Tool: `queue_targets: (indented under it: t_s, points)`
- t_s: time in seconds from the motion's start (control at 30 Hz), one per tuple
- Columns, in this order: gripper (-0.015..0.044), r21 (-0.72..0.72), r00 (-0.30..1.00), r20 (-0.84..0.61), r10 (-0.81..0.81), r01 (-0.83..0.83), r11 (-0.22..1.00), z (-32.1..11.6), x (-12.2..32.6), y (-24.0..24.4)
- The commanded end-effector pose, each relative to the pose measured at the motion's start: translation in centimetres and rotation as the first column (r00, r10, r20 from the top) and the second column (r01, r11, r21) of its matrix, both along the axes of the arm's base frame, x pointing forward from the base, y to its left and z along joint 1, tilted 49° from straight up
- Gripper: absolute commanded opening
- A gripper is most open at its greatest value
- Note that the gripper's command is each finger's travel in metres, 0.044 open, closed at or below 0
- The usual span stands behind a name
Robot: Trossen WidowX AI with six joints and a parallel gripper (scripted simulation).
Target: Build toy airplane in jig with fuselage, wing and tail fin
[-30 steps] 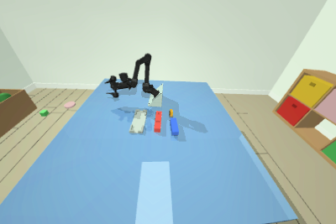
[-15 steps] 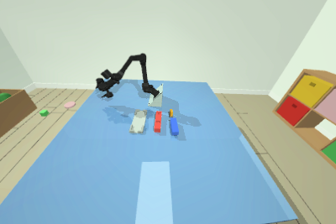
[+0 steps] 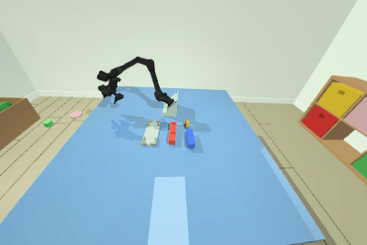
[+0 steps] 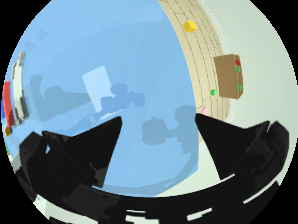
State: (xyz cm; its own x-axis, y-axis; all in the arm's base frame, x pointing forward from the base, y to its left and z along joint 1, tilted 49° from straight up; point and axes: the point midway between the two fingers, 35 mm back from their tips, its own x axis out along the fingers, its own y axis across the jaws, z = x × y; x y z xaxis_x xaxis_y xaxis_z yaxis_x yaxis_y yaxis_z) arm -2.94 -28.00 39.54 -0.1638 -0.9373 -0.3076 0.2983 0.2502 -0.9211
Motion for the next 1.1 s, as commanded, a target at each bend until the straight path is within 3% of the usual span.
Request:
queue_targets:
  t_s: [0.0, 0.53, 0.8, 1.07]
  points:
    - [0.044, 0.397, 0.991, -0.115, 0.066, -0.015, 0.918, -0.2, 0.1, 5.6]
    - [0.044, 0.413, 0.992, -0.096, 0.078, -0.032, 0.91, -0.6, 0.8, 5.1]
    - [0.044, 0.55, 0.989, 0.089, 0.122, -0.151, 0.821, -6.9, 10.4, 0.6]
    - [0.044, 0.694, 0.986, 0.129, 0.109, -0.168, 0.7, -15.1, 21.6, 3.2]
